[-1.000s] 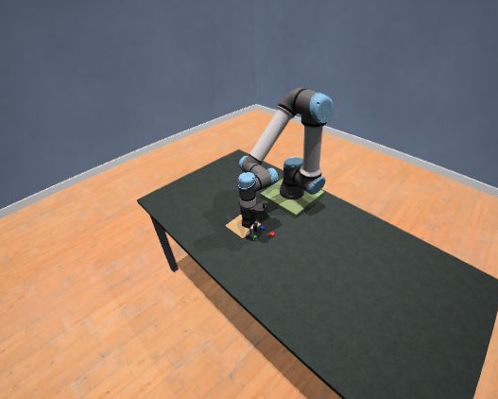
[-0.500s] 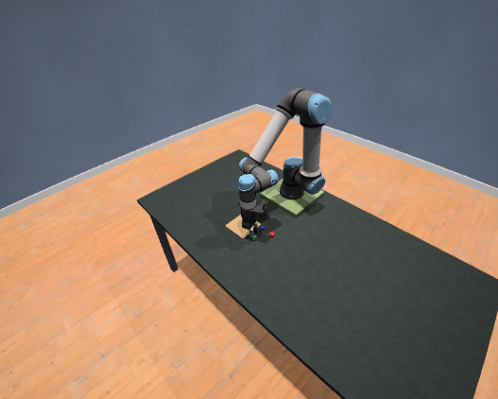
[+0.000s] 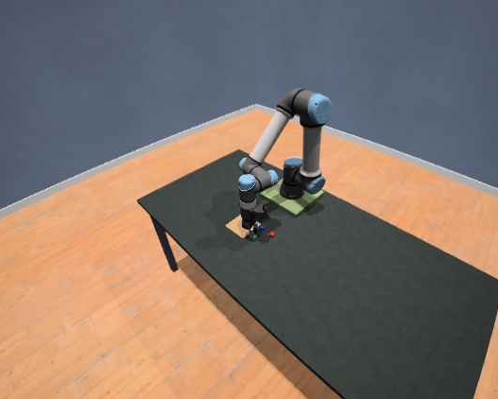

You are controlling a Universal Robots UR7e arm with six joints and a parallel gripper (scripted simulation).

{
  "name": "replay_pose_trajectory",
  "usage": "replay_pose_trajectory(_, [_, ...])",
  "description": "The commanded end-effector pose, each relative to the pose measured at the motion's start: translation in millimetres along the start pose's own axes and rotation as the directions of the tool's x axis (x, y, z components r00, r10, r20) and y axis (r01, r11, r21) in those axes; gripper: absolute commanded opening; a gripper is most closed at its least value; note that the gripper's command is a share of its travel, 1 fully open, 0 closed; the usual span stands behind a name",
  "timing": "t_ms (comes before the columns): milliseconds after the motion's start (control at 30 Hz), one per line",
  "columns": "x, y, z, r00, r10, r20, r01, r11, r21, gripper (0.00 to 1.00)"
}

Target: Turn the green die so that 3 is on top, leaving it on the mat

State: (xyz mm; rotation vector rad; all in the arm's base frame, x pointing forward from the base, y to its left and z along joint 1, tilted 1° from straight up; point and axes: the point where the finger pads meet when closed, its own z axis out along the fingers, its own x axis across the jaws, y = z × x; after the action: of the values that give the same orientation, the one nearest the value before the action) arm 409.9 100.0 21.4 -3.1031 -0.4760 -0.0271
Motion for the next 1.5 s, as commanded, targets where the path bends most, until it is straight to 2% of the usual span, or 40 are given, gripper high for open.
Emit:
replay_pose_trajectory(0, [0,0,-0.4,1.000,0.000,-0.001,0.000,1.000,-0.001,0.70])
replay_pose_trajectory(900, [0,0,0.5,1.000,0.000,-0.001,0.000,1.000,-0.001,0.70])
replay_pose_trajectory(1467, [0,0,18.7,1.000,0.000,-0.001,0.000,1.000,-0.001,0.70])
